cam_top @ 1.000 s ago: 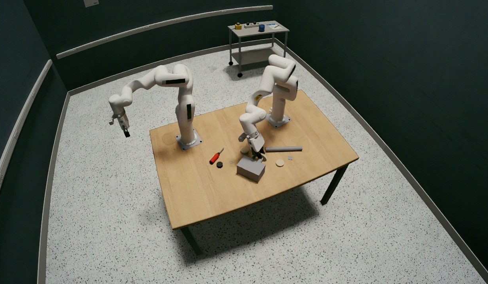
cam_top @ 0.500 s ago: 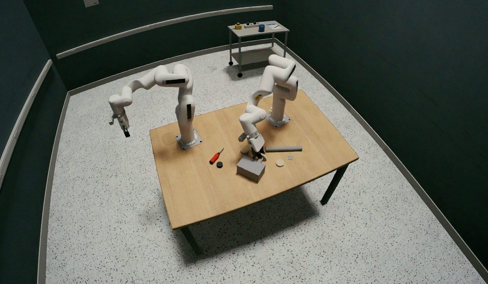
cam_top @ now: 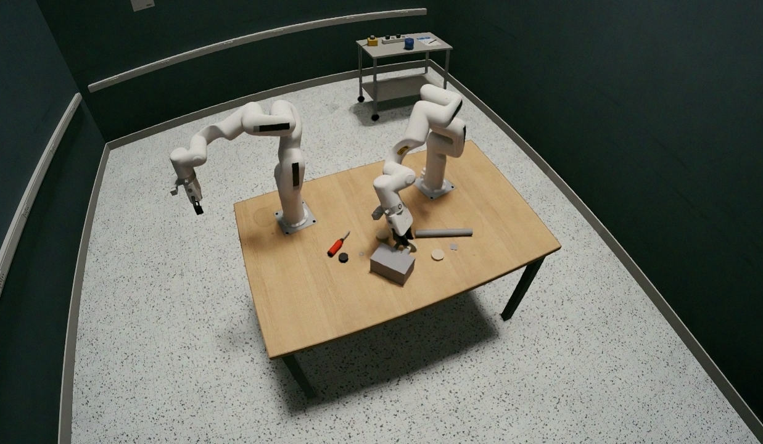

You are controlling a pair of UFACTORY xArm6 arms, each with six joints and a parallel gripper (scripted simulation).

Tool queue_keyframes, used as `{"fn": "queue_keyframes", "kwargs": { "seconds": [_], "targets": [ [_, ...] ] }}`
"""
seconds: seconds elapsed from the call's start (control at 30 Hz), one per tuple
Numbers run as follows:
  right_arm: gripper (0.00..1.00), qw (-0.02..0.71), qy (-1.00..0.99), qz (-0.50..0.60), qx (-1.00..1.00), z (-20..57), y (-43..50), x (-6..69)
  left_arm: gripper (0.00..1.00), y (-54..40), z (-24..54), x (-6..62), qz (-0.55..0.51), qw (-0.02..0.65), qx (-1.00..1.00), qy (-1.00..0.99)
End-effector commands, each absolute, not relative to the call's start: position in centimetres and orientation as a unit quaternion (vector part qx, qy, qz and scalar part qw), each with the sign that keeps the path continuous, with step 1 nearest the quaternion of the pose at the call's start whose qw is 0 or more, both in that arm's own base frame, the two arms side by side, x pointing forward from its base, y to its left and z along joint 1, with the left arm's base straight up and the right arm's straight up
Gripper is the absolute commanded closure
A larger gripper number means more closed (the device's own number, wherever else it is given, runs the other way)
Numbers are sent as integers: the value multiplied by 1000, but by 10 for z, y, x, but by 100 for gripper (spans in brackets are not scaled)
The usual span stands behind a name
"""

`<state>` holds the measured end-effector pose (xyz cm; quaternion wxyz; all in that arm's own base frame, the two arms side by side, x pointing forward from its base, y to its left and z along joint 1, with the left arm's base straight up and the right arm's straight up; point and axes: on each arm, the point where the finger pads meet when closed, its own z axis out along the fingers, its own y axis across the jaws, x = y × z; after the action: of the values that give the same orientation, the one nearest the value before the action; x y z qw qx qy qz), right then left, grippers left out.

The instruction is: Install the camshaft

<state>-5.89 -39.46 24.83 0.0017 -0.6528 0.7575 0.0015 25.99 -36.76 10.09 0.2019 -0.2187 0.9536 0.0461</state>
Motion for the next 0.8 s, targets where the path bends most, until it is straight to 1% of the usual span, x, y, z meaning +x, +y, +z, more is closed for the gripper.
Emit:
{"fn": "queue_keyframes", "kwargs": {
  "seconds": [0.0,0.77],
  "targets": [
    [0,0,758,0,-653,250,-396,-59,68,-370,110,257,44,202,-219,953],
    [0,0,758,0,-653,250,-396,-59,68,-376,140,246,44,202,-219,953]
  ]
}}
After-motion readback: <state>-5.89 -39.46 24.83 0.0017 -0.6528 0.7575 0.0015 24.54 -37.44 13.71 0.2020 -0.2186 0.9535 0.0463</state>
